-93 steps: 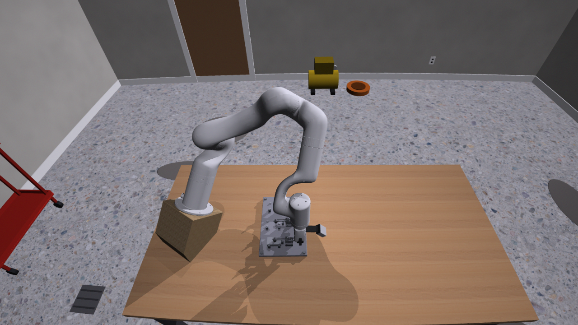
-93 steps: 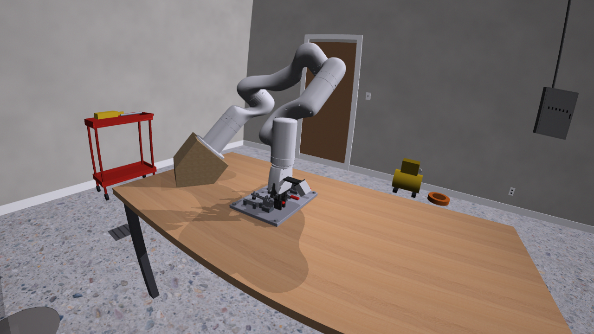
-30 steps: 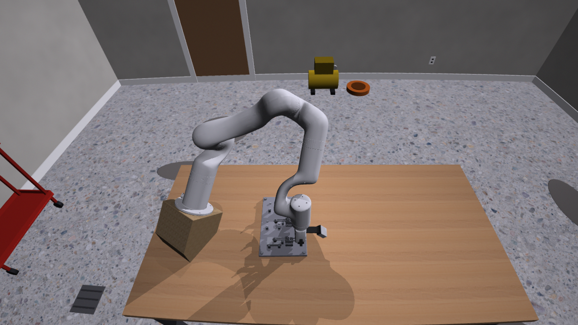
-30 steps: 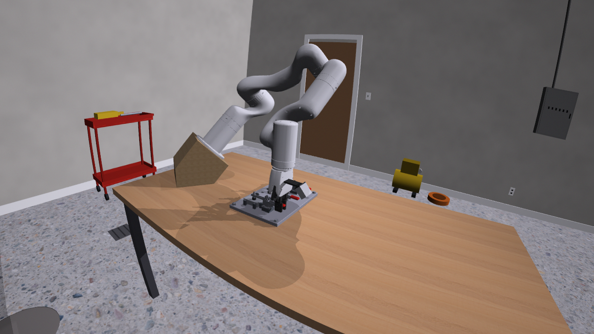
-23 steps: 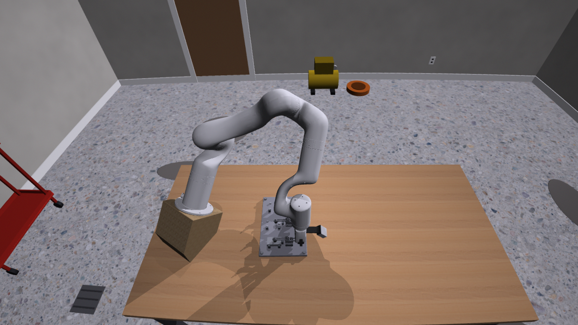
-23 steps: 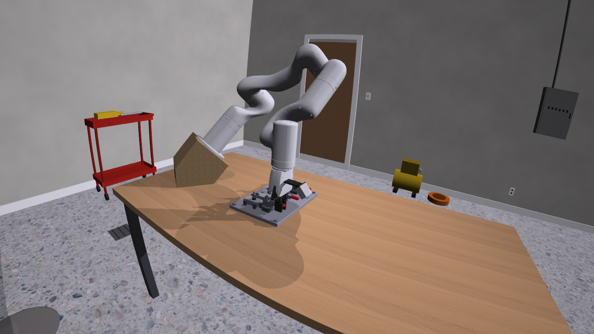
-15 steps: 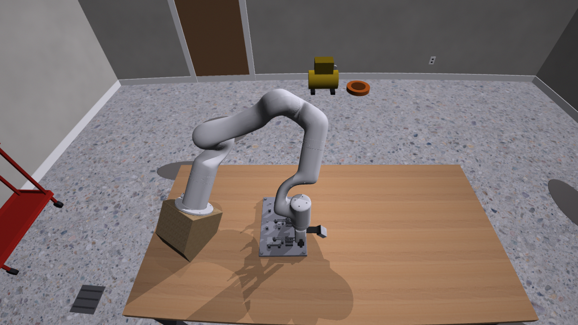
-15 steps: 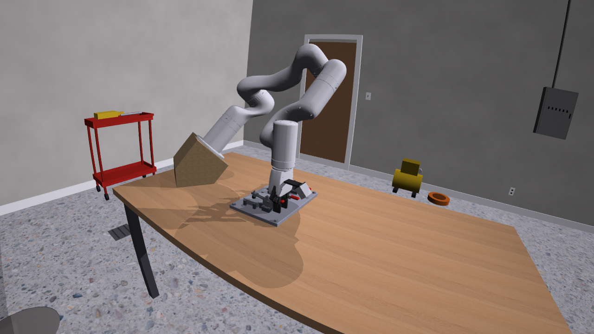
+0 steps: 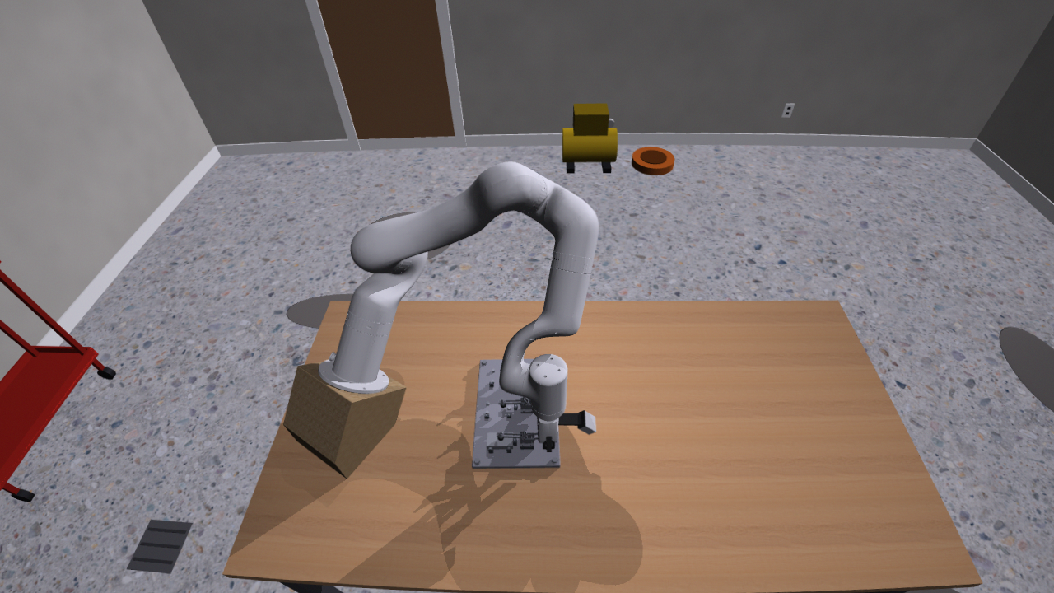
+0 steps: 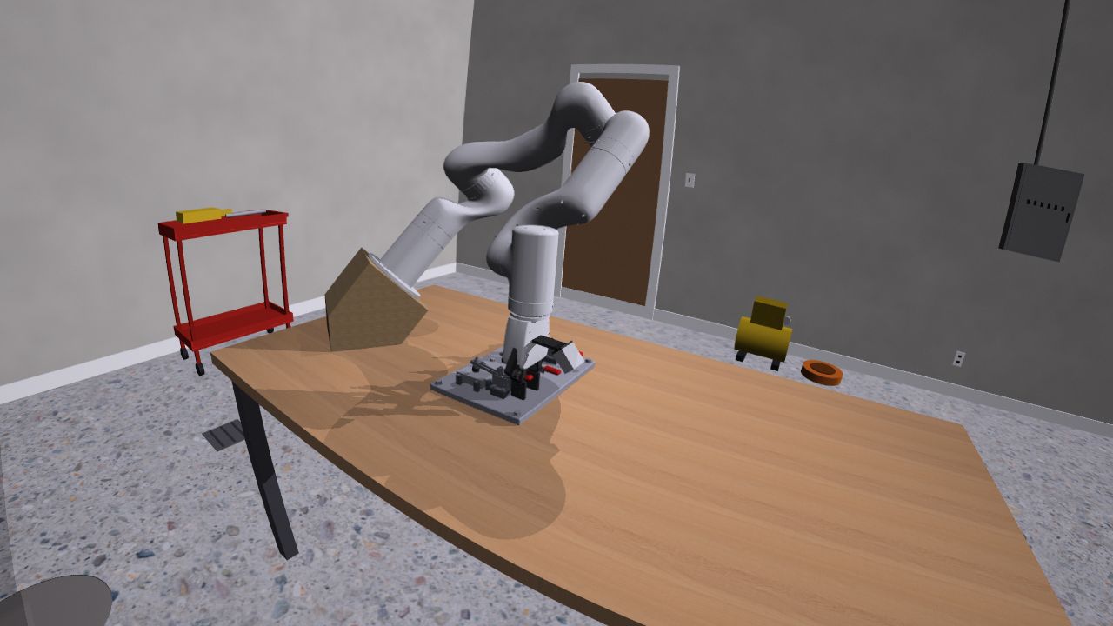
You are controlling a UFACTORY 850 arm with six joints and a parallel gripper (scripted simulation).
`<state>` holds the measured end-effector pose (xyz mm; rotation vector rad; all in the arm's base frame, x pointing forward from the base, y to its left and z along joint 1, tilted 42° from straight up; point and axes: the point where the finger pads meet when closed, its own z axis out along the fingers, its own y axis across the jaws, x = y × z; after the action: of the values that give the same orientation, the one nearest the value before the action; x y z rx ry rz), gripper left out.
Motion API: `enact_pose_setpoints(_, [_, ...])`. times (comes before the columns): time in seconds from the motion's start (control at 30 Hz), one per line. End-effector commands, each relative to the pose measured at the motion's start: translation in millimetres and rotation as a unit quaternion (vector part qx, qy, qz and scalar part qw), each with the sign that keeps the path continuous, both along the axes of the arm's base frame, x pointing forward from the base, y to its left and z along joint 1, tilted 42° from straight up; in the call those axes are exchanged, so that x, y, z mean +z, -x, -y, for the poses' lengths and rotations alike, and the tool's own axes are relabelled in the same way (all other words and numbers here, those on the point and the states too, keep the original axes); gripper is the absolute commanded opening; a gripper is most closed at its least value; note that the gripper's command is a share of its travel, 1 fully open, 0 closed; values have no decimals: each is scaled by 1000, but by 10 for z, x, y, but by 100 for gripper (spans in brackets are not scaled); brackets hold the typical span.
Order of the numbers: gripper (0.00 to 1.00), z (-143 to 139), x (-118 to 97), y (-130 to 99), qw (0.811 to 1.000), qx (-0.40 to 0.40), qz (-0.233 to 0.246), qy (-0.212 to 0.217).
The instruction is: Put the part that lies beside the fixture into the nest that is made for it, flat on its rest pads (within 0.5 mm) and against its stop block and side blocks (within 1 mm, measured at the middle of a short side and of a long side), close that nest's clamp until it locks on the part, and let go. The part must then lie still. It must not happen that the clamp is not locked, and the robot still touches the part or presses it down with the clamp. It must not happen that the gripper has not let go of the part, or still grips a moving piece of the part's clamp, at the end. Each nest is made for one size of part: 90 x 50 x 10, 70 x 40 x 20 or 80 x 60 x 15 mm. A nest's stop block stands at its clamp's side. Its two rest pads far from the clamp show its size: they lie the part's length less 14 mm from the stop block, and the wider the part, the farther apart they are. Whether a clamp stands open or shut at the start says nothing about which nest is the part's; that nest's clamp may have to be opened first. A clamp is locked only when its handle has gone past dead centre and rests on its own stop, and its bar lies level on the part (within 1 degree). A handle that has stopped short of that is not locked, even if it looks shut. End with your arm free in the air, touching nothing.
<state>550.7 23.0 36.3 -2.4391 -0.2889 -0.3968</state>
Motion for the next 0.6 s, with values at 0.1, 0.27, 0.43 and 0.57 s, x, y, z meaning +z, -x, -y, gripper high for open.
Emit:
enact_pose_setpoints(0.1, [47, 5, 5, -5, 1000, 0, 1, 0])
enact_pose_setpoints(0.27, [47, 10, 10, -4, 1000, 0, 1, 0])
enact_pose_setpoints(0.43, [47, 34, 40, 4, 1000, 0, 1, 0])
enact_pose_setpoints(0.57, [47, 107, 127, 29, 1000, 0, 1, 0])
